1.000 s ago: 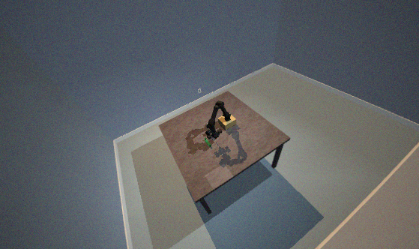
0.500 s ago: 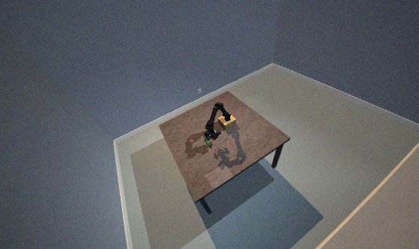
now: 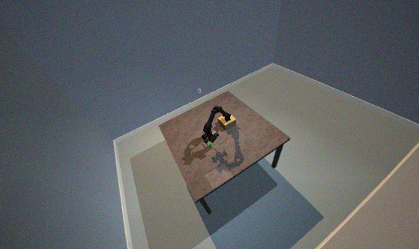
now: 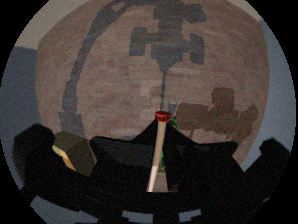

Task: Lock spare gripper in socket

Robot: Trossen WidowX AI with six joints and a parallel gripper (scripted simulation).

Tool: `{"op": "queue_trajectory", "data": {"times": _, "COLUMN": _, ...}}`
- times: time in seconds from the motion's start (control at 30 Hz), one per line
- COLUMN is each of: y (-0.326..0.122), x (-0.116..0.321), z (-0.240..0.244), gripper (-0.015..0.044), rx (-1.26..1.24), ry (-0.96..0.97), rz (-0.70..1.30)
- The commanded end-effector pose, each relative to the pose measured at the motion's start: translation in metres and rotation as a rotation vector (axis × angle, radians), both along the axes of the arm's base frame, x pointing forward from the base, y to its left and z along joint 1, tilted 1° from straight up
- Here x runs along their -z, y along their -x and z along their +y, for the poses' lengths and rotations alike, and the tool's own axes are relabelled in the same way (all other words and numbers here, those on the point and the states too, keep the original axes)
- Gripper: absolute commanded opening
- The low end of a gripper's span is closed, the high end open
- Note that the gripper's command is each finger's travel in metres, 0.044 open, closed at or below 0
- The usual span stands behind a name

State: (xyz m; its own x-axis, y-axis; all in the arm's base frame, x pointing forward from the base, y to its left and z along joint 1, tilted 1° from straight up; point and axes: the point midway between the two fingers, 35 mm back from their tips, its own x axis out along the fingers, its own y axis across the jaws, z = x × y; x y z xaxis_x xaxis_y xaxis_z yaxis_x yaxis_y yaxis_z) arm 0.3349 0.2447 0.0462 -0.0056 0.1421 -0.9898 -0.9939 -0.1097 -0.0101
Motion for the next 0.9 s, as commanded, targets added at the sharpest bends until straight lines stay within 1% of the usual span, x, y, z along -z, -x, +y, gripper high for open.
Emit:
{"op": "queue_trajectory", "data": {"times": 0.0, "y": -0.008, "x": 0.001, "z": 0.004, "gripper": 0.0, "rx": -0.01, "ry": 0.002, "rz": 0.002}}
{"op": "queue_trajectory", "data": {"times": 0.33, "y": -0.028, "x": -0.001, "z": 0.017, "gripper": 0.0, "rx": -0.031, "ry": 0.001, "rz": 0.001}}
{"op": "queue_trajectory", "data": {"times": 0.87, "y": -0.03, "x": 0.02, "z": 0.017, "gripper": 0.0, "rx": -0.032, "ry": -0.002, "rz": -0.008}}
